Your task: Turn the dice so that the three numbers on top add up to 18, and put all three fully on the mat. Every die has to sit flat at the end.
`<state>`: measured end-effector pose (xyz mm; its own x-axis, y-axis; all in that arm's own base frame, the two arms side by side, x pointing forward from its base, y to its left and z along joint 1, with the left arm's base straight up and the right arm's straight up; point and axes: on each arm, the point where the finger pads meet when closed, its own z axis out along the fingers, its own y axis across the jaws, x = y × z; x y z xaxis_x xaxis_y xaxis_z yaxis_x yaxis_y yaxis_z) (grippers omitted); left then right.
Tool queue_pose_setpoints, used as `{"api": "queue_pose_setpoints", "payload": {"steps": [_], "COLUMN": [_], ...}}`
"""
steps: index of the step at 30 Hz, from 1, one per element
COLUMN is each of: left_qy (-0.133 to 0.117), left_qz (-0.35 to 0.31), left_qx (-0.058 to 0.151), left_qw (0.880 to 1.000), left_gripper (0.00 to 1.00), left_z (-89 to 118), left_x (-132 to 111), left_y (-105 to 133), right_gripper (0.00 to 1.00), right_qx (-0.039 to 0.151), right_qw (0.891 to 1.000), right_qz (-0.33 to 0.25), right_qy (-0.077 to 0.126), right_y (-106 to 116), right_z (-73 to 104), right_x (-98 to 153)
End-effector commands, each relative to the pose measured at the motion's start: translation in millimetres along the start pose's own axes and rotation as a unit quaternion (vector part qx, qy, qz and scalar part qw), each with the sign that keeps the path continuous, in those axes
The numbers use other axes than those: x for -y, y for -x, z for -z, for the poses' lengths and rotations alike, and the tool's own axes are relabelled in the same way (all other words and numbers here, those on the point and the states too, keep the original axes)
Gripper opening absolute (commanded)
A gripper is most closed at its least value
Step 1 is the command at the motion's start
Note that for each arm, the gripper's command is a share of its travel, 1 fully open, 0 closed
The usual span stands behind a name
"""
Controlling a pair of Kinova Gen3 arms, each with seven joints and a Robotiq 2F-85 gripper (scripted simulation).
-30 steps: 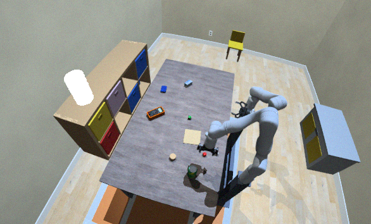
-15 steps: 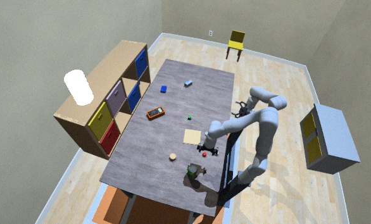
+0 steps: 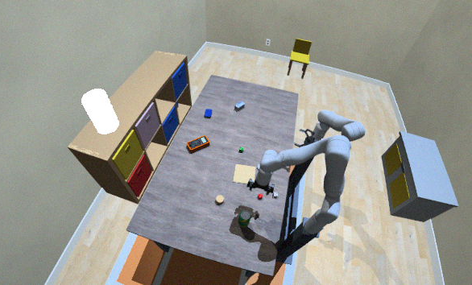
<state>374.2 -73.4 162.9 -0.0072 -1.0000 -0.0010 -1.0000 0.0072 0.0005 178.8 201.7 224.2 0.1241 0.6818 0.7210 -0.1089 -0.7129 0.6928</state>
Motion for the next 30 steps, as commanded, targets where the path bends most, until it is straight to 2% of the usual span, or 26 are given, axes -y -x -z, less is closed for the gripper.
{"api": "queue_pose_setpoints", "payload": {"steps": [1,9,11,18,26,28,30], "left_qy": [0.000,-0.001,-0.001,-0.001,-0.001,-0.001,-0.002], "left_qz": [0.000,-0.001,-0.001,0.000,0.001,0.001,0.002], "left_qx": [0.000,0.001,0.001,0.002,0.002,0.002,0.003], "left_qw": [1.000,1.000,1.000,1.000,1.000,1.000,1.000], "left_gripper": [1.000,1.000,1.000,1.000,1.000,1.000,1.000], "left_z": [3,8,8,13,15,15,15], "left_x": [17,59,59,101,133,133,143], "left_y": [-10,-39,-39,-77,-116,-116,-131], "right_gripper": [1.000,1.000,1.000,1.000,1.000,1.000,1.000], "right_qx": [0.000,0.000,0.000,0.000,0.000,0.000,0.000], "right_qw": [1.000,1.000,1.000,1.000,1.000,1.000,1.000], "right_qz": [-0.001,-0.001,-0.001,-0.001,-0.001,-0.001,-0.001], "right_qy": [0.000,0.000,0.000,0.000,0.000,0.000,0.000], "right_y": [0,0,0,0,0,0,0], "right_z": [0.0,0.0,0.0,0.0,0.0,0.0,0.0], "right_x": [0,0,0,0,0,0,0]}}
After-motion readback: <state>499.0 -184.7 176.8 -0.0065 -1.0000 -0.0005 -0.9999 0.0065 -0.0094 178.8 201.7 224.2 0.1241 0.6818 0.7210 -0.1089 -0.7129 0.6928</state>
